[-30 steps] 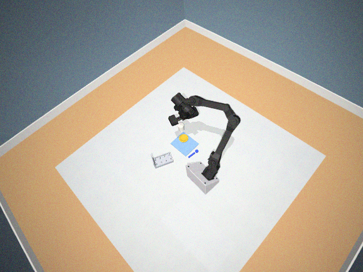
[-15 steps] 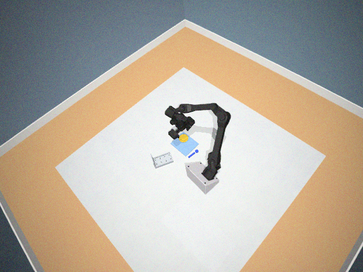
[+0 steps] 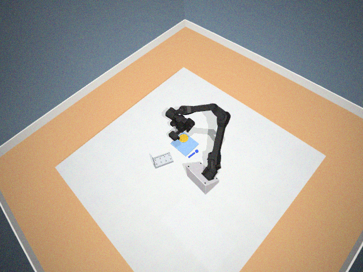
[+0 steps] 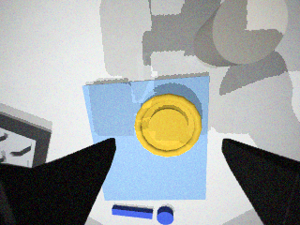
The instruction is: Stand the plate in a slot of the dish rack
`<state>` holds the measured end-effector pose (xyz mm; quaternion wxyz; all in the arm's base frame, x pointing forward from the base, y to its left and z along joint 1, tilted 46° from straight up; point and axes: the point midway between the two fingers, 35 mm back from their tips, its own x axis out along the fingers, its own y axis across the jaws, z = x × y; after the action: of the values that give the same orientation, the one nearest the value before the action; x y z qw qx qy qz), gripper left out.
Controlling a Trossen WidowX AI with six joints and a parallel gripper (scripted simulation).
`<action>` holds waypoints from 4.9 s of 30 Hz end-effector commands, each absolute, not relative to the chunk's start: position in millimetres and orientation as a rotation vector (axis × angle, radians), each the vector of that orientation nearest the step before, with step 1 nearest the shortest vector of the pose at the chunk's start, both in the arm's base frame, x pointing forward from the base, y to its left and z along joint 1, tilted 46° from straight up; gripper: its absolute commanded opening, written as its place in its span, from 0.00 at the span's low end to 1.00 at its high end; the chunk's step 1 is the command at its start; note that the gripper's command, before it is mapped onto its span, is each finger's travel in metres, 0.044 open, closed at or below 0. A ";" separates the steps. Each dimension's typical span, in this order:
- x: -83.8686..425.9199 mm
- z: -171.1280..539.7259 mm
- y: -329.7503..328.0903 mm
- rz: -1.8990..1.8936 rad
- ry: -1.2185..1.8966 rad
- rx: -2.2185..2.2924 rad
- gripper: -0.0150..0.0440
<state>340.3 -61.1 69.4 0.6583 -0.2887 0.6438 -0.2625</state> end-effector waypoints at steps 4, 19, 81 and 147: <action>341.1 60.7 -69.8 -0.589 1.461 -0.656 0.93; 342.4 45.1 -88.5 -0.588 1.461 -0.661 0.93; 355.0 140.8 18.1 -0.561 1.446 -0.664 0.25; 260.0 -11.6 69.7 -0.040 1.821 -0.295 0.25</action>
<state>259.9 71.6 -6.8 0.6033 -0.1332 0.7839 -0.0621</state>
